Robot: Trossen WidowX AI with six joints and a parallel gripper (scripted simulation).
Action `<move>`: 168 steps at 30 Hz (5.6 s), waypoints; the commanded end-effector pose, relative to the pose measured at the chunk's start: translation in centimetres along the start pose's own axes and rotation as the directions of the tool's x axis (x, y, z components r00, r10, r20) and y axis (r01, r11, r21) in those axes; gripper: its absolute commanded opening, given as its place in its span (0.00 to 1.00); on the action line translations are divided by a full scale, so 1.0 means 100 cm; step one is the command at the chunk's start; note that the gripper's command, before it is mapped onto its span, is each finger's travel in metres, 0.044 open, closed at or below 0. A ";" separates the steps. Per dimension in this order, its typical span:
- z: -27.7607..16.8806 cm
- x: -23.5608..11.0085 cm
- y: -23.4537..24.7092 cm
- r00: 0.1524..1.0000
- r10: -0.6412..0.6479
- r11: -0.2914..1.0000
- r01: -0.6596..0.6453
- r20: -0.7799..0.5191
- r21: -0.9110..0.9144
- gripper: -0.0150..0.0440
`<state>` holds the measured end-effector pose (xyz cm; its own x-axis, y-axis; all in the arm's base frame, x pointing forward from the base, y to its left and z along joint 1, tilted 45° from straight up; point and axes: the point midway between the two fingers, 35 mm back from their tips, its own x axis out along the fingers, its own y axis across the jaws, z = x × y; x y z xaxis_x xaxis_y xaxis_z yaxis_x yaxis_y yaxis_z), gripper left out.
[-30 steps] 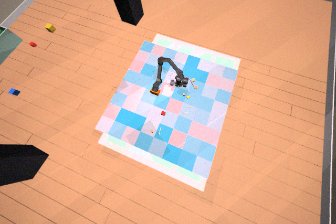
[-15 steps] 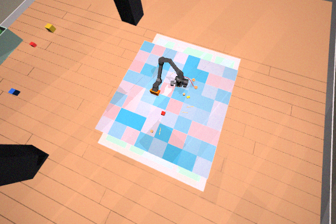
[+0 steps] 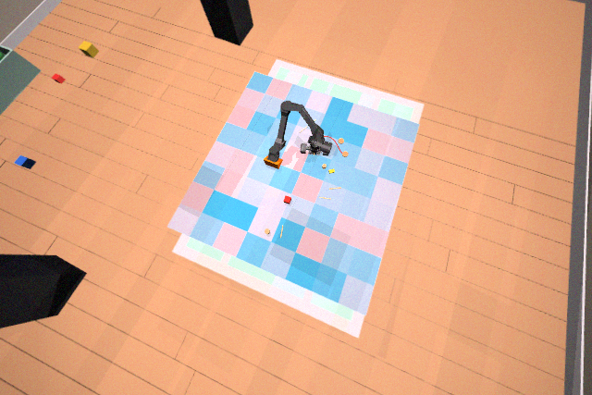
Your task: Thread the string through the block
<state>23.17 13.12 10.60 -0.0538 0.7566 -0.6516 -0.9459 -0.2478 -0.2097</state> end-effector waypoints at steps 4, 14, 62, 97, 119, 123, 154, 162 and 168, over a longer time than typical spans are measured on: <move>-0.010 0.000 0.001 1.000 0.000 1.000 0.000 0.005 0.003 0.25; -0.024 -0.001 0.000 1.000 -0.001 1.000 0.001 0.004 0.003 0.25; -0.077 -0.005 0.001 1.000 -0.013 0.994 0.013 0.000 0.104 0.25; -0.106 0.003 0.006 1.000 -0.004 0.992 0.004 0.001 0.125 0.25; -0.106 0.003 0.006 1.000 -0.004 0.992 0.004 0.001 0.125 0.25; -0.106 0.003 0.006 1.000 -0.004 0.992 0.004 0.001 0.125 0.25; -0.106 0.003 0.006 1.000 -0.004 0.992 0.004 0.001 0.125 0.25; -0.106 0.003 0.006 1.000 -0.004 0.992 0.004 0.001 0.125 0.25; -0.106 0.003 0.006 1.000 -0.004 0.992 0.004 0.001 0.125 0.25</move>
<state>25.81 6.84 3.02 -0.0479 0.7645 -0.6429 -0.9808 -0.1577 -0.1146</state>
